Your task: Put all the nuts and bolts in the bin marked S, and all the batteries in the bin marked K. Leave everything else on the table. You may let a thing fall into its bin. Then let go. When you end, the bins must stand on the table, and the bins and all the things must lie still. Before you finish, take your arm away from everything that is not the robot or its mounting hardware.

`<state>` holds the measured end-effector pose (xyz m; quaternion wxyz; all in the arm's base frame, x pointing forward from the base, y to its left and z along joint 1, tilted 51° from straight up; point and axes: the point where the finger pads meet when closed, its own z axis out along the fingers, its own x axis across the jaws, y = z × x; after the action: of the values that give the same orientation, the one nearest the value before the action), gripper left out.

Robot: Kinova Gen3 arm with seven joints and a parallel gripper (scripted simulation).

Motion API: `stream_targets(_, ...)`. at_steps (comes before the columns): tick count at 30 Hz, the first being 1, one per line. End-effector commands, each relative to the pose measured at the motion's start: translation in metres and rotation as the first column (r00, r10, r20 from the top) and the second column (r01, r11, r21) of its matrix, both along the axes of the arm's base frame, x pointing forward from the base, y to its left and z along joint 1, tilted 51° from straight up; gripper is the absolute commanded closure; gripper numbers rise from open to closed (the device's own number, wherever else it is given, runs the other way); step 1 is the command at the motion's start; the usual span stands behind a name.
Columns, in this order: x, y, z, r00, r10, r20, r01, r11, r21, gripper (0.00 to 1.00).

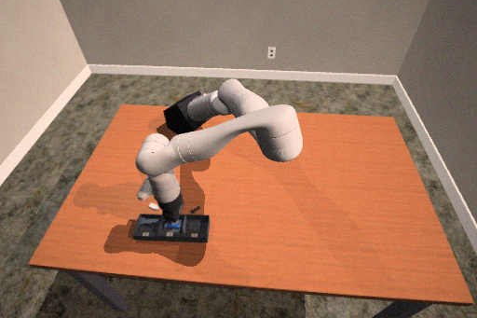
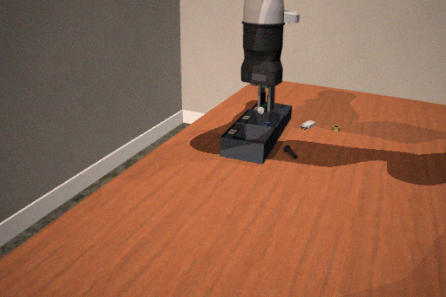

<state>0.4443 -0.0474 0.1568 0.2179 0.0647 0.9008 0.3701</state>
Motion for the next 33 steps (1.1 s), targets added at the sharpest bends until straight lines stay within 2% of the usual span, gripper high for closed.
stream_targets(1, 0.000, -0.003, 0.002, 0.991, 0.085, 0.103, -0.079, 0.995, -0.067, 0.69)
stream_targets(2, 0.000, -0.003, 0.002, 0.986, 0.110, 0.125, -0.100, 0.991, -0.086, 0.69)
stream_targets(22, 0.000, -0.003, 0.002, 0.986, 0.110, 0.125, -0.100, 0.991, -0.085, 0.69)
stream_targets(33, 0.008, 0.008, -0.010, 0.986, 0.110, 0.125, -0.100, 0.991, -0.085, 0.69)
